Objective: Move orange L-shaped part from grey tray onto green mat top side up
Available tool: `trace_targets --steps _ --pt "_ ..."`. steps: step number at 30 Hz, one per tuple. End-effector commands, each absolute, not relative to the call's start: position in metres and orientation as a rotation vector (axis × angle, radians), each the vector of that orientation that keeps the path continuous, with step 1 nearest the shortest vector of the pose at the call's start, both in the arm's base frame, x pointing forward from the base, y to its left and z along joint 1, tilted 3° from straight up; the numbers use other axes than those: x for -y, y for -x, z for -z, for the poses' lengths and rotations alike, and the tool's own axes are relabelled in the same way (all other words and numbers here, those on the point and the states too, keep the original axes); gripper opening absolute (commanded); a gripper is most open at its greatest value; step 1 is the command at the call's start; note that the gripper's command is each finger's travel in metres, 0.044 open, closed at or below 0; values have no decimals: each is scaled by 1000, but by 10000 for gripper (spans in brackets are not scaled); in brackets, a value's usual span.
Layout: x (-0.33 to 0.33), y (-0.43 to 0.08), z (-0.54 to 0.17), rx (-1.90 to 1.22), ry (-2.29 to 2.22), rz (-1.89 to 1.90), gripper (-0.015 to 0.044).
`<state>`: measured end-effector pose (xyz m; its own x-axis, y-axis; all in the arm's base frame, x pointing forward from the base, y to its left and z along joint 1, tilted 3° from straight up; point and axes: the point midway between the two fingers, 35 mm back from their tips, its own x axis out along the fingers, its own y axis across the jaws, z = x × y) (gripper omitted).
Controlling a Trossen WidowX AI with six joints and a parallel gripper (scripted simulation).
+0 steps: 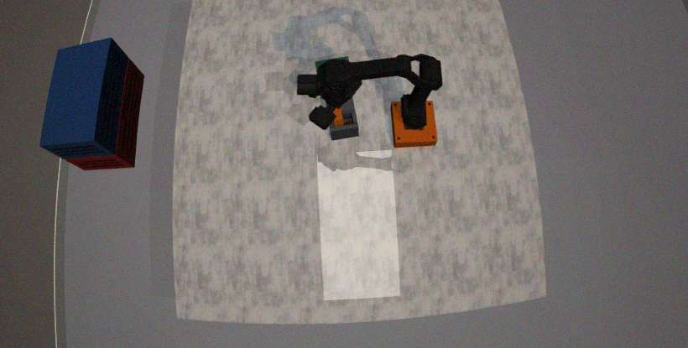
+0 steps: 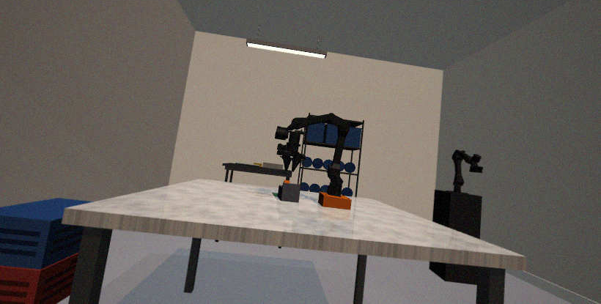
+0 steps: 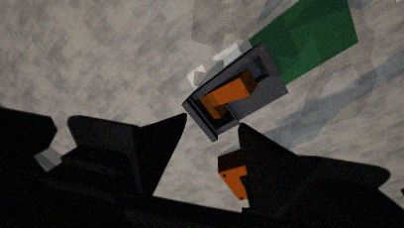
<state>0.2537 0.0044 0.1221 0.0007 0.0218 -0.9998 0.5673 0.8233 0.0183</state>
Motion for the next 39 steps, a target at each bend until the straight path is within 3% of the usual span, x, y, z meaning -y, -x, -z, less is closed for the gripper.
trace_targets --steps 1,4,39 --pt "27 -260 -118 -1384 -949 955 280" --pt "35 -262 -118 -1320 -1070 1083 280" --pt "34 -261 -63 -1320 -1070 1083 280"
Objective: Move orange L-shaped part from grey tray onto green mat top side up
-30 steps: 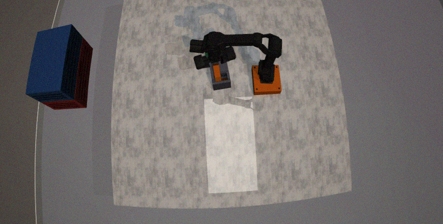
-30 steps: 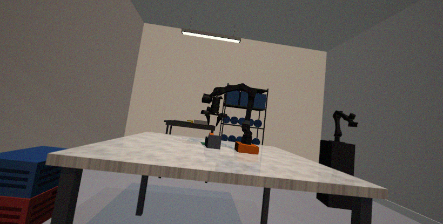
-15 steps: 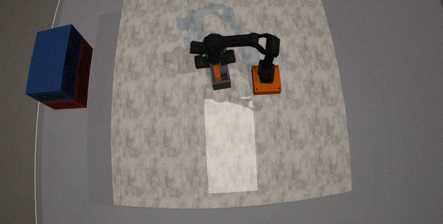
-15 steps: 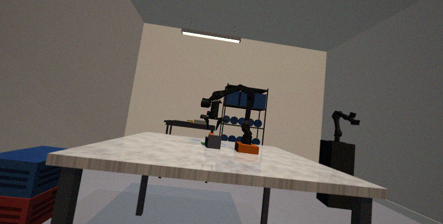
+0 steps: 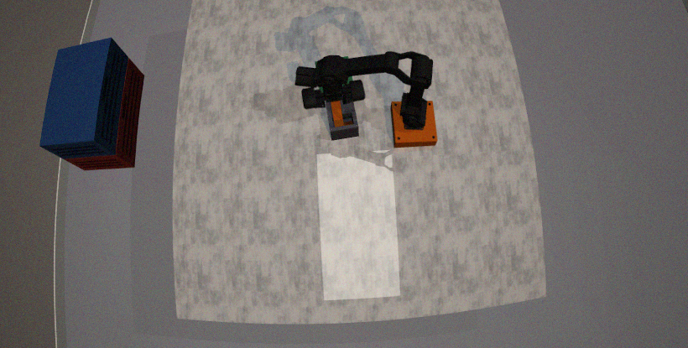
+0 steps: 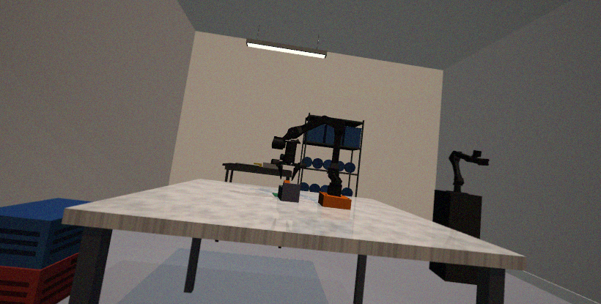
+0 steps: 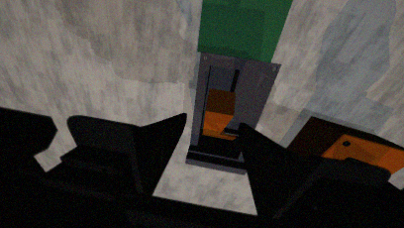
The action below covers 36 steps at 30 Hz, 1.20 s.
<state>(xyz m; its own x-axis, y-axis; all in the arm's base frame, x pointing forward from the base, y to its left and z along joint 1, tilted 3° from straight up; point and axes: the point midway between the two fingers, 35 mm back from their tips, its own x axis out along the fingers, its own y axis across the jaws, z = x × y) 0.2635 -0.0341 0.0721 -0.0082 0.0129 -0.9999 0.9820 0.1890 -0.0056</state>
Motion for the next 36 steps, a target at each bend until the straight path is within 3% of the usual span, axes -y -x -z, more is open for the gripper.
trace_targets --steps 1,22,26,36 --pt "34 -261 -62 -1320 -1070 1083 280" --pt "34 -259 -38 -1320 -1070 1083 280" --pt "34 -261 -42 -1314 -1073 1070 175" --pt "34 -261 -42 -1314 -1073 1070 108"
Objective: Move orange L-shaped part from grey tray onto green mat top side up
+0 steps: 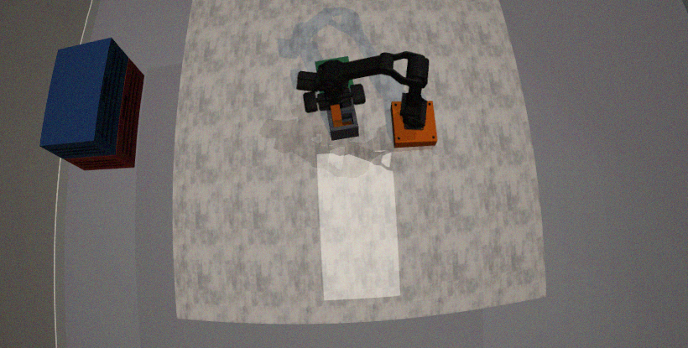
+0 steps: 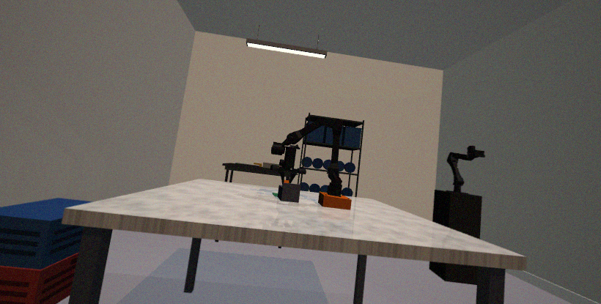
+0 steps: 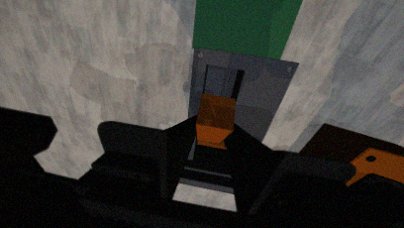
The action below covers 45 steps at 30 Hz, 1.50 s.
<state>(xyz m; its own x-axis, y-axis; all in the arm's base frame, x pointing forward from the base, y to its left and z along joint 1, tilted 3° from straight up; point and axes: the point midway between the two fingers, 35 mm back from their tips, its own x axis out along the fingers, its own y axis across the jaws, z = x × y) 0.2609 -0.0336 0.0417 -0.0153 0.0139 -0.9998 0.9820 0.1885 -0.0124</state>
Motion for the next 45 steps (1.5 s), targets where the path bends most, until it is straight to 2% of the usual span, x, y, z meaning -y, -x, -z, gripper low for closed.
trace_targets --steps 1,5,45 --pt "34 -261 -42 -1314 -1073 1070 102" --pt "34 -261 -42 -1314 -1073 1070 0" --pt "35 -261 -96 -1320 -1070 1083 0"
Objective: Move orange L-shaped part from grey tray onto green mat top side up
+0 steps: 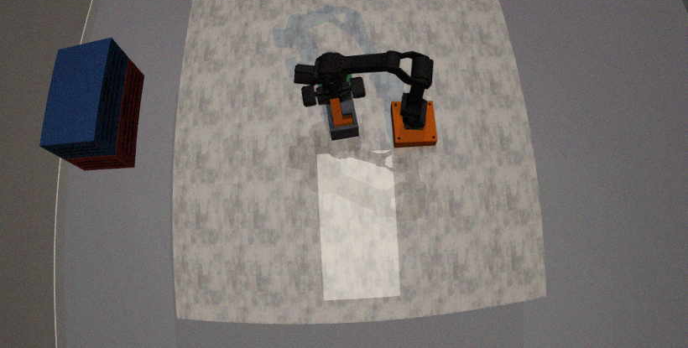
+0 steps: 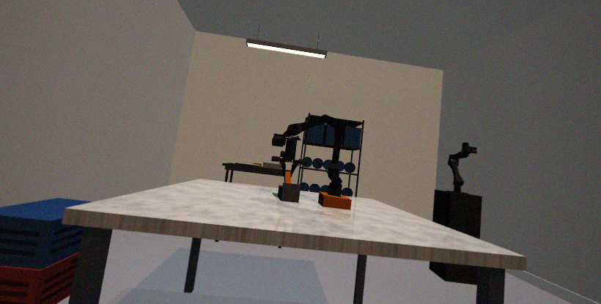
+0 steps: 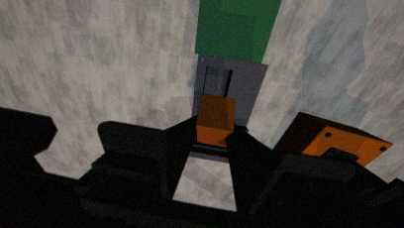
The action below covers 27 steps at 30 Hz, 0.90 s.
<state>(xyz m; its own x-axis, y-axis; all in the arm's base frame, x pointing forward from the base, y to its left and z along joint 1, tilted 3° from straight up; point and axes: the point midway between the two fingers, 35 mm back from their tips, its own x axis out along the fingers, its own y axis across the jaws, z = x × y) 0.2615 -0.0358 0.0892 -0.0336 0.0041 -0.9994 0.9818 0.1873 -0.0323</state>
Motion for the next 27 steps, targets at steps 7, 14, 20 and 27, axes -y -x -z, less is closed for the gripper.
trace_targets --steps 7,14,20,27 --pt "35 -262 -107 -1320 -1070 1083 0" --pt "35 -262 -118 -1320 -1070 1083 0" --pt "35 -262 -126 -1320 -1070 1083 0" --pt "35 -262 -129 -1320 -1070 1083 0"
